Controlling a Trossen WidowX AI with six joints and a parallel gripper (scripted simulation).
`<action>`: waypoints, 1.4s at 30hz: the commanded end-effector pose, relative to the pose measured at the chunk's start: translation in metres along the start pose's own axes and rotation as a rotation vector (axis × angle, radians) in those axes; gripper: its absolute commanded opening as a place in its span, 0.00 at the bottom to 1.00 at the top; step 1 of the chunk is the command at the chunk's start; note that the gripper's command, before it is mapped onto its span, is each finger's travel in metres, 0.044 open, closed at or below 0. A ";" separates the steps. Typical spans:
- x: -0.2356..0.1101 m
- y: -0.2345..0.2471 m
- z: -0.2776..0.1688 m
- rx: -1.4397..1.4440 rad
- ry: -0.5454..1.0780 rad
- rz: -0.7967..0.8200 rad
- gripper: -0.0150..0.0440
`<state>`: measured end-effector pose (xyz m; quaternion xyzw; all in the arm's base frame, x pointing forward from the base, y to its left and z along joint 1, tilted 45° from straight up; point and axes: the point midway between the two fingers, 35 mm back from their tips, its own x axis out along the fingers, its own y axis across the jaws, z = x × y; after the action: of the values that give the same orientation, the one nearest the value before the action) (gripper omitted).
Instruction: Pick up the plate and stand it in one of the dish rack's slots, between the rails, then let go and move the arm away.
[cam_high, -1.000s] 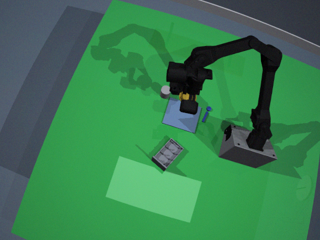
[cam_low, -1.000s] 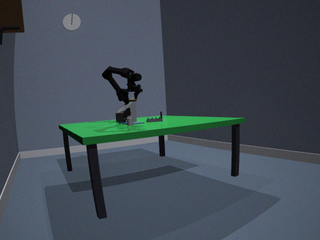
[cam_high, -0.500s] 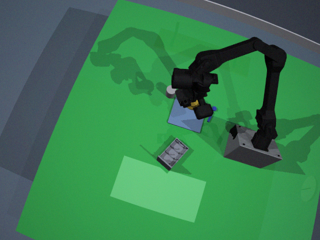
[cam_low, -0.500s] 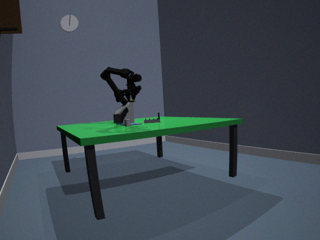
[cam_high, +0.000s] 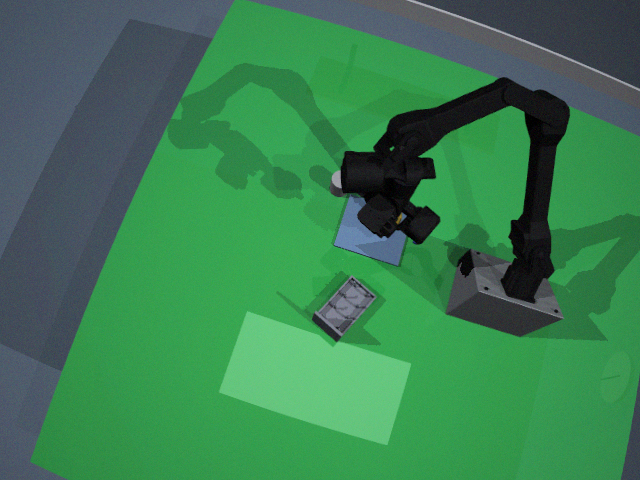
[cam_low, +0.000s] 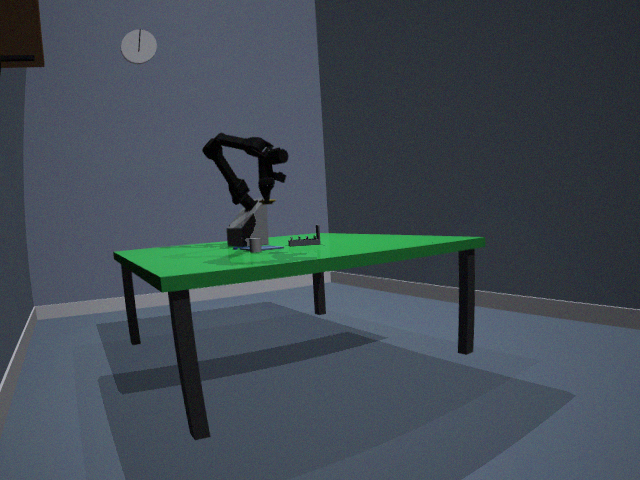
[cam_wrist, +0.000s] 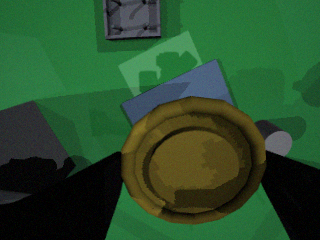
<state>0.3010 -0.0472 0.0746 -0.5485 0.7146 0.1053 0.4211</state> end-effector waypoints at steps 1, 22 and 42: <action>0.001 0.006 0.006 -0.140 -0.001 0.004 0.25; 0.002 0.028 0.027 -0.868 -0.001 0.004 0.25; 0.003 0.049 0.044 -1.554 0.002 0.007 0.25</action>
<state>0.2822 -0.0063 0.0342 -0.6891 0.4651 0.5533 -0.0511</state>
